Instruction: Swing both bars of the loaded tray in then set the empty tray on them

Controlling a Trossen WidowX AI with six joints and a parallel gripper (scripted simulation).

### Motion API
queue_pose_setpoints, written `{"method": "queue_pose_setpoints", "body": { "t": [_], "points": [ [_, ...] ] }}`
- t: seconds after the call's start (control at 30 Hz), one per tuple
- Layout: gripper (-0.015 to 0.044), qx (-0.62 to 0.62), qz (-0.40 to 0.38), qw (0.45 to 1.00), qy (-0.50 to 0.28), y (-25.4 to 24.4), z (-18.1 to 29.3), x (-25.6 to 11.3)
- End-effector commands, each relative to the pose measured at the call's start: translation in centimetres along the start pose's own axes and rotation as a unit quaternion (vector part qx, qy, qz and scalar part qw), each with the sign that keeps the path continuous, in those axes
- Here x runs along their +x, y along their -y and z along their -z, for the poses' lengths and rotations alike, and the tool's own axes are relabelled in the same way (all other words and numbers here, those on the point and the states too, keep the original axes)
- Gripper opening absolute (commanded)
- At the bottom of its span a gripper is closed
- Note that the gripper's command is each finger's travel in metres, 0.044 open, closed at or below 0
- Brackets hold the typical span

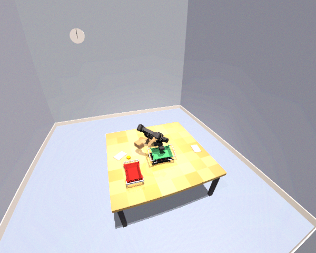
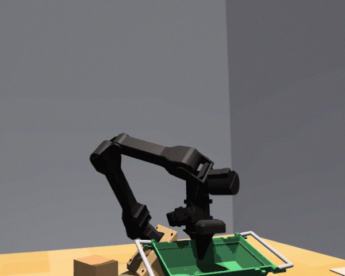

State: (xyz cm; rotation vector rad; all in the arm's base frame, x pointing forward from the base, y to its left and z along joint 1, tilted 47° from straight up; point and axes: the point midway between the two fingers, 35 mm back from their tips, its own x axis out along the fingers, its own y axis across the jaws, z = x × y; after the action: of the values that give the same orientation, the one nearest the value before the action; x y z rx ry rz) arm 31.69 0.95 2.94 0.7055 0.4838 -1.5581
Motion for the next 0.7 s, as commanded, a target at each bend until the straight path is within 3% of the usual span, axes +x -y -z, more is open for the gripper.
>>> {"method": "queue_pose_setpoints", "body": {
  "t": [0.0, 0.67],
  "points": [
    [0.0000, 0.002, 0.017, 1.000, -0.002, 0.4, -0.3, 0.7],
    [0.0000, 0.002, 0.017, 1.000, -0.002, 0.8, -0.3, 1.5]
  ]
}}
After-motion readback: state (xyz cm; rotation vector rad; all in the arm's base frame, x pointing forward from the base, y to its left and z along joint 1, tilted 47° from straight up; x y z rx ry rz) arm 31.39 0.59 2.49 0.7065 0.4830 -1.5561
